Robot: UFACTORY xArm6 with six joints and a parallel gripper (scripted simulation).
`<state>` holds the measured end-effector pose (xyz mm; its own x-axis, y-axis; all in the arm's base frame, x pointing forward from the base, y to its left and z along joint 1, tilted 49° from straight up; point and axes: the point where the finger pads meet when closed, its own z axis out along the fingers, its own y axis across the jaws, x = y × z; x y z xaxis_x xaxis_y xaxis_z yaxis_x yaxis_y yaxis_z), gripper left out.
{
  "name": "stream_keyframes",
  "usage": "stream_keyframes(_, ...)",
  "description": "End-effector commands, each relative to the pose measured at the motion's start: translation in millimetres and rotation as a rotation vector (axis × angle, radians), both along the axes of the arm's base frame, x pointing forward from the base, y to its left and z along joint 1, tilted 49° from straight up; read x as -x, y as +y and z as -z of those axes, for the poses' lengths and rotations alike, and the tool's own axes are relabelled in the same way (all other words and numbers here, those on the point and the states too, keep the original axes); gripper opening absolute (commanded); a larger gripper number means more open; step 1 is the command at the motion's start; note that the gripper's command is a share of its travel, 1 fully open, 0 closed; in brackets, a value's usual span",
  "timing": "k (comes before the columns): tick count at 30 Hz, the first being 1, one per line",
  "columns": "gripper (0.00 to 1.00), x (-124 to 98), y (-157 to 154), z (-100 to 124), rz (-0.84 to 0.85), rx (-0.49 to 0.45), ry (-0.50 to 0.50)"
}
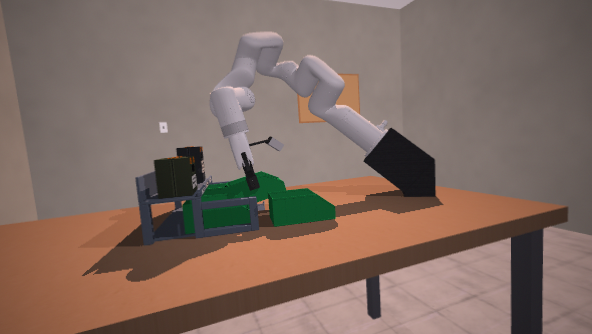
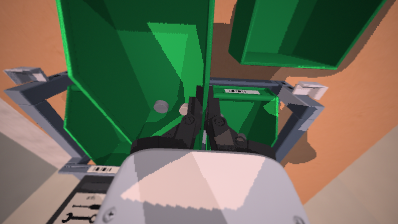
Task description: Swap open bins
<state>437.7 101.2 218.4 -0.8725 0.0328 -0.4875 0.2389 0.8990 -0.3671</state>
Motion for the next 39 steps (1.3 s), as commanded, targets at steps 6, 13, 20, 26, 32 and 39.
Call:
stream_keyframes(6,0.00,-5.7,1.2,-5.7,-0.001,-0.001,-0.002)
stream_keyframes(13,0.00,-7.6,1.4,-7.4,-0.001,-0.001,-0.002)
stream_keyframes(20,0.00,-9.6,1.6,-9.1,-0.001,-0.001,-0.002)
stream_keyframes(26,0.00,-10.4,1.7,-9.7,-0.001,-0.001,-0.002)
stream_keyframes(32,0.00,-11.0,1.7,-10.3,-0.001,-0.001,-0.002)
stream_keyframes(39,0.00,-11.3,1.7,-10.5,-0.001,-0.001,-0.002)
